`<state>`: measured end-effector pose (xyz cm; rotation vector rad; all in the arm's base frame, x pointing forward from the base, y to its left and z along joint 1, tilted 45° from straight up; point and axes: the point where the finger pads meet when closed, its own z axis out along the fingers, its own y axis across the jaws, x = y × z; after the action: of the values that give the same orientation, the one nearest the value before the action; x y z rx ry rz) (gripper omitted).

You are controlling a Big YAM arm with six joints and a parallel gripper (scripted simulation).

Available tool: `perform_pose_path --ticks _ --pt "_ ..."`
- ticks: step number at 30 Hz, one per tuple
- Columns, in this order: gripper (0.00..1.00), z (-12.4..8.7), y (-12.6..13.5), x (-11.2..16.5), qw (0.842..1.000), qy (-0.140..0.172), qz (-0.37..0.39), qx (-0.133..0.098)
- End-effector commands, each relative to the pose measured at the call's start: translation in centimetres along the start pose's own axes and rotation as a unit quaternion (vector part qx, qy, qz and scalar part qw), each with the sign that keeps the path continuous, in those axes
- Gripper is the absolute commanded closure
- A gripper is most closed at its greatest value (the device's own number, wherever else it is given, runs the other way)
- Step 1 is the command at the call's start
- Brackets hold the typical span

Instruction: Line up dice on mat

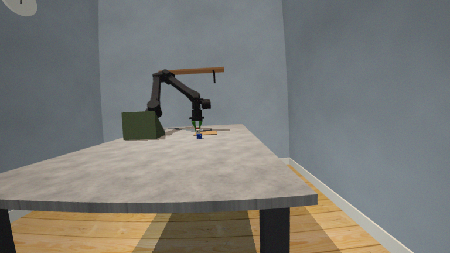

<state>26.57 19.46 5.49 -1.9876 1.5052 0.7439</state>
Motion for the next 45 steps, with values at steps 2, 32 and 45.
perform_pose_path --ticks 2,32,45 --pt "0.80 -0.3 -0.7 0.1 1.000 0.001 0.003 0.009" --pt "0.80 -8.9 -1.8 -0.5 1.000 0.005 -0.014 0.024" --pt "0.80 -11.2 -1.7 -0.5 1.000 0.005 -0.017 0.015"
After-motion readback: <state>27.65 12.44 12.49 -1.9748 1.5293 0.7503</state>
